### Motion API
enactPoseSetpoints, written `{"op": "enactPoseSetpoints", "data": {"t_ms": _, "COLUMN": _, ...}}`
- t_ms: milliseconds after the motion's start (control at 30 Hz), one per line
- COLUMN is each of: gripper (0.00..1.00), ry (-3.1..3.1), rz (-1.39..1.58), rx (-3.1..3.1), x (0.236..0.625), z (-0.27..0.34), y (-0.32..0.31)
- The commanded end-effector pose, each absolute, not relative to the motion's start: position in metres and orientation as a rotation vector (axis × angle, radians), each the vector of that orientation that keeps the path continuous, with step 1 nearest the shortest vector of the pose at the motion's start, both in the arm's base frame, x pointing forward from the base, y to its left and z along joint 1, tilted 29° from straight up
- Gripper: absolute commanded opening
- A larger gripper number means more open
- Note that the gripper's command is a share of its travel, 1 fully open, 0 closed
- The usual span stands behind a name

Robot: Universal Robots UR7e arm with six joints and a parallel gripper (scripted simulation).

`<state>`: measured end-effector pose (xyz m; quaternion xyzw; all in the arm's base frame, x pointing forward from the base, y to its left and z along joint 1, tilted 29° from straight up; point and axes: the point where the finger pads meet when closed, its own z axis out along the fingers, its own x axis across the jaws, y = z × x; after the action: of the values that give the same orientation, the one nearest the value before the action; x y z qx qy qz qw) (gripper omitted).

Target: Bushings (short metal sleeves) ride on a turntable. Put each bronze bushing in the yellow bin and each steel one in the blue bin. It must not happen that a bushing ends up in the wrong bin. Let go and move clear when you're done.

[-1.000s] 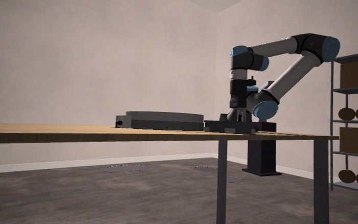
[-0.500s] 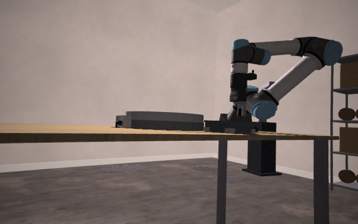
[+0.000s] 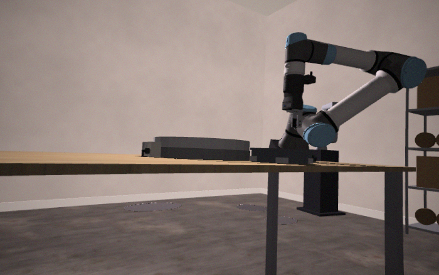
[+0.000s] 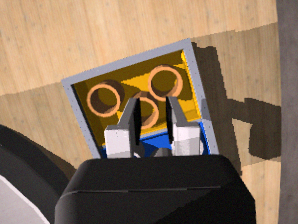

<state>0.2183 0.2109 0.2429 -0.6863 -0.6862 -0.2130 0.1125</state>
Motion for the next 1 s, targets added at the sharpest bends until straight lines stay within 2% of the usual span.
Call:
{"op": "enactPoseSetpoints", "data": {"t_ms": 0, "gripper": 0.47, "ry": -2.006, "rz": -0.631, "rx": -1.989, "x": 0.2120, "z": 0.2556, "y": 0.2007}}
{"op": "enactPoseSetpoints", "data": {"t_ms": 967, "gripper": 0.47, "ry": -2.008, "rz": -0.627, "rx": -2.005, "x": 0.2144, "z": 0.2535, "y": 0.2028}}
